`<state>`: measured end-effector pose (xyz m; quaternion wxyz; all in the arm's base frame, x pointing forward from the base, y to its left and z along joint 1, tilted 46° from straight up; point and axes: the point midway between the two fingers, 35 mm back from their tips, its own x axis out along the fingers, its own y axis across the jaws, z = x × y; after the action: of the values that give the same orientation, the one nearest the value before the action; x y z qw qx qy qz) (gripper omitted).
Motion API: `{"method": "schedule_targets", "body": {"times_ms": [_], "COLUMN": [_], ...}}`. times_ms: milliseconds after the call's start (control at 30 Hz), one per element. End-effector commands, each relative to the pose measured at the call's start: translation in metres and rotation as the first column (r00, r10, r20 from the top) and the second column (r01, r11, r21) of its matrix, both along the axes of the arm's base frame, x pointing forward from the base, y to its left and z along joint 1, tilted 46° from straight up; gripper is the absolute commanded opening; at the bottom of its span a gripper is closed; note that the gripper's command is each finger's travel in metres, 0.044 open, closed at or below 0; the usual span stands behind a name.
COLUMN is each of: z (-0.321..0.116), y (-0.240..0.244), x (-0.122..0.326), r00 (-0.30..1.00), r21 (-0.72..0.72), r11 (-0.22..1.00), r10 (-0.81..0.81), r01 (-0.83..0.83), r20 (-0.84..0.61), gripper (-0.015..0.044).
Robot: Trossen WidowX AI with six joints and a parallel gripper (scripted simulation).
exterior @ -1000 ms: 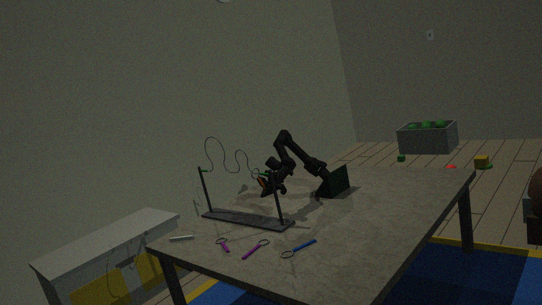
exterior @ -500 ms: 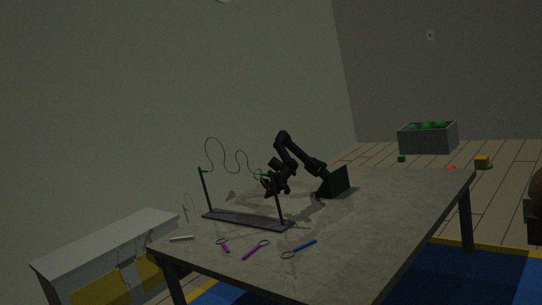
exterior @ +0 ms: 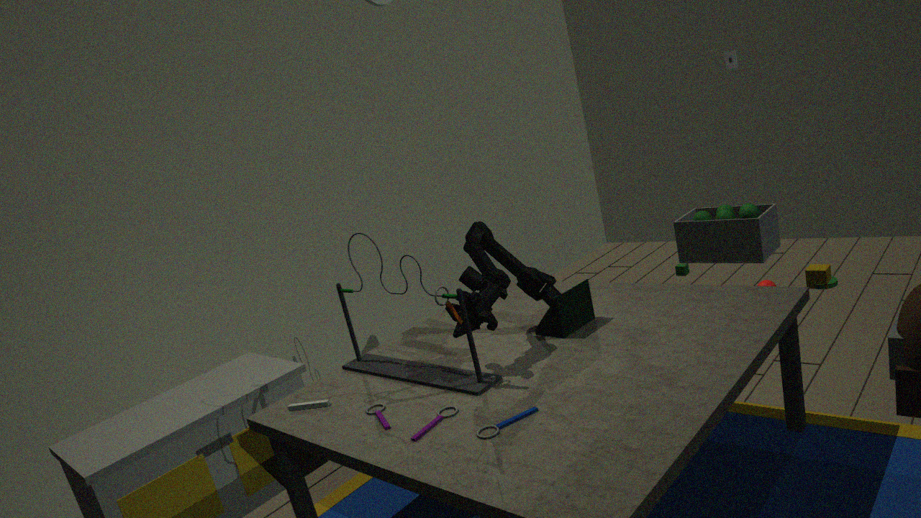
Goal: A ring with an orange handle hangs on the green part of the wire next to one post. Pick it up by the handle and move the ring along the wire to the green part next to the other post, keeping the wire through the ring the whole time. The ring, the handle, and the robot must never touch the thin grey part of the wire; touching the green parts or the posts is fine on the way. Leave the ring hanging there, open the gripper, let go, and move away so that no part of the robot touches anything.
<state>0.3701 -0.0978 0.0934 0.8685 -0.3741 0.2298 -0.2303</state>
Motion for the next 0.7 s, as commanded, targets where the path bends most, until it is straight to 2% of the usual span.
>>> {"method": "schedule_targets", "body": {"times_ms": [0,667], "z": [-0.004,-0.018], "y": [0.003,0.008], "x": [0.000,0.001], "r00": [1.000,1.000], "r21": [0.003,0.003], "r11": [1.000,1.000], "r10": [-0.002,-0.002], "r01": [0.002,0.002], "r20": [0.001,0.002], "gripper": [-0.0150,-0.0150]}}
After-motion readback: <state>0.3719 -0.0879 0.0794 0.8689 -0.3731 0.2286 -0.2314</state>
